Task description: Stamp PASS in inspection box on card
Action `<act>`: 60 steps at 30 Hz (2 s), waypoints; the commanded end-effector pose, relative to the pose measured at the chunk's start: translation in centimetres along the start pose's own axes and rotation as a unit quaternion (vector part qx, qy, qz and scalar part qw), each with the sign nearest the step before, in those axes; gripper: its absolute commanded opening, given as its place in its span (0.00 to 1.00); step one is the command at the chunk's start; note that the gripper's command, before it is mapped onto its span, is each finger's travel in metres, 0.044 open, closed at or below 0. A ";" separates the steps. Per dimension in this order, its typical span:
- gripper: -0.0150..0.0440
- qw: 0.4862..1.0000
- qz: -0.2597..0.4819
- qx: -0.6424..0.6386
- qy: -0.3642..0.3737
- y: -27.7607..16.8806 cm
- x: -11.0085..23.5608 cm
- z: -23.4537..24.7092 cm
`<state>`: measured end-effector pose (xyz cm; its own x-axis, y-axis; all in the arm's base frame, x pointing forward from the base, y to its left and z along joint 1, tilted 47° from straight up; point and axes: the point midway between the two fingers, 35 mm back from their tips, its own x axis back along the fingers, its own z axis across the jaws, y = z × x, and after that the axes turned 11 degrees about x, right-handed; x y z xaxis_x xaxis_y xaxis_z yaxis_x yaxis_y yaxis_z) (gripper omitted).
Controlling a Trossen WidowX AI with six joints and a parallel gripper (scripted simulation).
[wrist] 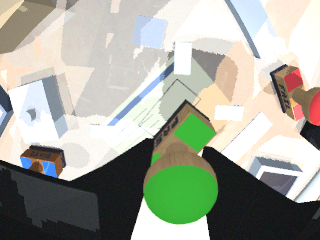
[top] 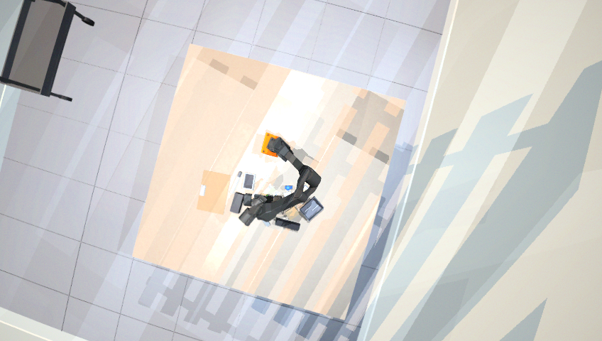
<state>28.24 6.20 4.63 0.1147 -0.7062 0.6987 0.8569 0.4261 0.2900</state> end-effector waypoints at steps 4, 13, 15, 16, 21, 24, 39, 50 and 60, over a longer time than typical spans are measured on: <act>0.25 1.000 -0.002 -0.003 0.002 0.0 -0.5 0.1; 0.25 1.000 -0.002 -0.004 0.002 0.0 -1.1 0.1; 0.25 1.000 -0.002 -0.004 0.002 0.0 -1.3 0.1; 0.25 1.000 -0.002 -0.004 0.002 0.0 -1.3 0.1; 0.25 1.000 -0.002 -0.004 0.002 0.0 -1.7 0.1; 0.25 1.000 -0.002 -0.004 0.002 -0.1 -1.9 0.1; 0.25 1.000 -0.003 -0.005 0.003 -0.1 -2.9 0.2; 0.25 1.000 -0.003 -0.005 0.003 -0.2 -3.6 0.3; 0.25 1.000 -0.004 -0.006 0.004 -0.2 -4.1 0.3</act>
<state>27.55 9.06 2.08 0.1106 -0.7104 0.6950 0.8596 0.4194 0.2919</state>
